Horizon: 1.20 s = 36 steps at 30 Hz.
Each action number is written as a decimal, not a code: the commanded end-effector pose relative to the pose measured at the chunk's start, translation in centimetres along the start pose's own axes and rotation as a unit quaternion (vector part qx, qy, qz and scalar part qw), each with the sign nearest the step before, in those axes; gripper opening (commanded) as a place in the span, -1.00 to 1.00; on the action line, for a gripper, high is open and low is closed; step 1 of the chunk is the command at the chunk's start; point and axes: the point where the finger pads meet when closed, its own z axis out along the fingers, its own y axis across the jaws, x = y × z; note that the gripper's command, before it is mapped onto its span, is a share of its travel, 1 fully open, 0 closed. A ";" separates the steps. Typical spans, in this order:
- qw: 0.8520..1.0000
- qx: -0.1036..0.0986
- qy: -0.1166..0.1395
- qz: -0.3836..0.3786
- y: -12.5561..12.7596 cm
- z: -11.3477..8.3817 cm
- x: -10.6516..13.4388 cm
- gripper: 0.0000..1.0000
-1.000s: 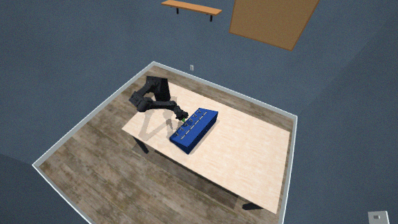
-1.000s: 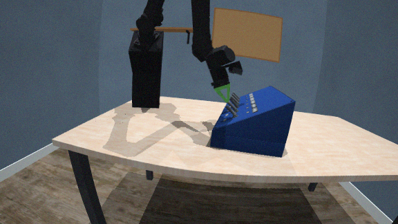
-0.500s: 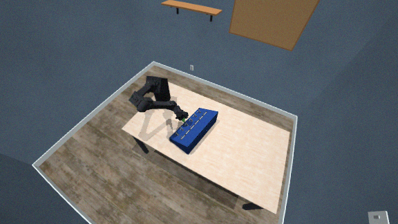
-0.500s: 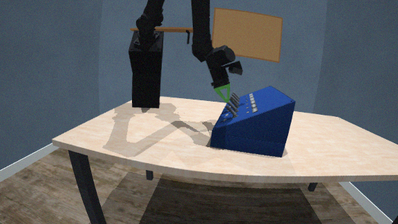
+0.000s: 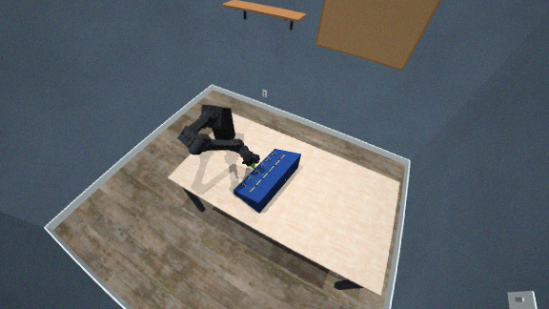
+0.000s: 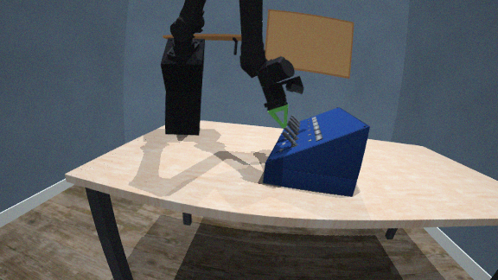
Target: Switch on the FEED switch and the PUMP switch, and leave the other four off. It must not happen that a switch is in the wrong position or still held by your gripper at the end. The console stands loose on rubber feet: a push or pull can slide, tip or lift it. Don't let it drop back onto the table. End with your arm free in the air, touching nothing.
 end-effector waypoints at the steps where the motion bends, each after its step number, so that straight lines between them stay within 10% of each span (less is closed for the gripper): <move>1: 0.999 -0.001 -0.047 0.013 0.2 -0.6 -4.6 -1.00; 36: 0.999 -0.001 -0.048 0.013 0.1 -0.7 -5.7 -1.00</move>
